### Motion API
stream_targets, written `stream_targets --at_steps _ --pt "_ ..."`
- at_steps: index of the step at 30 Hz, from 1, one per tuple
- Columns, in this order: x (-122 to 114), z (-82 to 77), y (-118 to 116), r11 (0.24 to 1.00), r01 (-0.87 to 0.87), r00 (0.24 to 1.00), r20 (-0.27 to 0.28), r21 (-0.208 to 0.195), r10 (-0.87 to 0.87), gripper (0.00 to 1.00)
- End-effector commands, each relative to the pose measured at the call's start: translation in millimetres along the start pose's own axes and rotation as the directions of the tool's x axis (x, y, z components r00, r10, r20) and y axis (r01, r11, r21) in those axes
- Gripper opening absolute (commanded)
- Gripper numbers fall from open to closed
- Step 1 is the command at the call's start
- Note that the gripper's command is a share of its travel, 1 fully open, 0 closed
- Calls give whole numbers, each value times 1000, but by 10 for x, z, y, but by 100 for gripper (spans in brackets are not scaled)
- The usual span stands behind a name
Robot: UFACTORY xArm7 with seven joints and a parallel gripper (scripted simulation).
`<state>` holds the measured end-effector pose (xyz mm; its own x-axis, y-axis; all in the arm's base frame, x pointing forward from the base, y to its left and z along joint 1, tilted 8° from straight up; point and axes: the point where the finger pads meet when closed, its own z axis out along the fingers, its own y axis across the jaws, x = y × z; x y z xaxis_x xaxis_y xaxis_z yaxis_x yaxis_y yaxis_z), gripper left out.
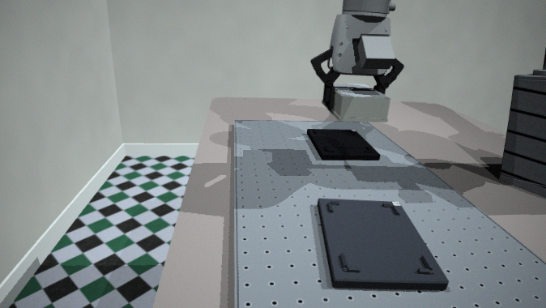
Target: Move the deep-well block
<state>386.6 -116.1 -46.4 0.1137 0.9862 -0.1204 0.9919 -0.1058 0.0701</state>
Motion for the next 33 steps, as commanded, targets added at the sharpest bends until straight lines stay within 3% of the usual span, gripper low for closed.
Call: stream_targets --at_steps 1,25,33 --pt "-176 -10 -13 1000 1 1000 -2 -2 -1 0" --pt "-843 -9 -121 1000 1 1000 -1 -1 -1 0" --pt "-865 -9 -123 1000 1 1000 -1 -1 -1 0"
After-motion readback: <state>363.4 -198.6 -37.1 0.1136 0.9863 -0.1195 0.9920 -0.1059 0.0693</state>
